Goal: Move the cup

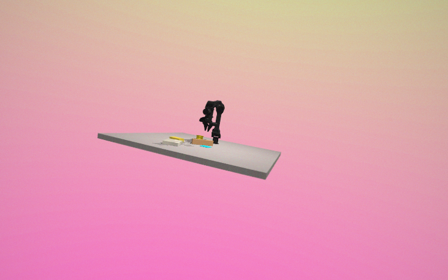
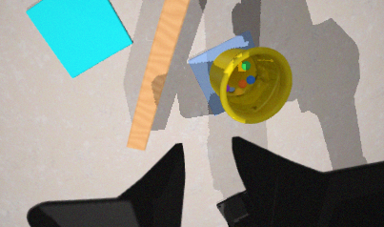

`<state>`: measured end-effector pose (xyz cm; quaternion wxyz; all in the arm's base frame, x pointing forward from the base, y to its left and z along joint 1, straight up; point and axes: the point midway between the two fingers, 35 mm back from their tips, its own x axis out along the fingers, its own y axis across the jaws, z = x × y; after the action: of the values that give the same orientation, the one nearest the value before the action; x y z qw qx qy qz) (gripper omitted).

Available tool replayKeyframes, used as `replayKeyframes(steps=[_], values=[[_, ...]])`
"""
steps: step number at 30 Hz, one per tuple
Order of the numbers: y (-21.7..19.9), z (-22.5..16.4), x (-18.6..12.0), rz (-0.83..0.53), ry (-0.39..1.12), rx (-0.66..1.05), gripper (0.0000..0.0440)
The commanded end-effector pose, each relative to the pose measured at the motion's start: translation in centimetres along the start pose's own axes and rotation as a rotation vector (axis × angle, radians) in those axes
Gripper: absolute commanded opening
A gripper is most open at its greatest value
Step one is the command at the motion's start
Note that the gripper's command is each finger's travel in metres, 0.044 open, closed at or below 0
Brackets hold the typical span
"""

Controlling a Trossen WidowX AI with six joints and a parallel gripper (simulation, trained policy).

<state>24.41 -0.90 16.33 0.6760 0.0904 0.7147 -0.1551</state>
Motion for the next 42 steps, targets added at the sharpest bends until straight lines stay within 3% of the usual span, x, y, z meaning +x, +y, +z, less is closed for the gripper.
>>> replayKeyframes(steps=[1,22,38,42], values=[[-0.5,0.1,0.9,-0.012,0.016,-0.002,0.0157],[-2.6,0.6,5.3,-0.025,0.075,-0.063,0.0184],[-3.1,0.4,10.0,-0.006,0.112,-0.226,0.0184],[-3.1,0.4,10.8,-0.001,0.111,-0.288,0.0116]])
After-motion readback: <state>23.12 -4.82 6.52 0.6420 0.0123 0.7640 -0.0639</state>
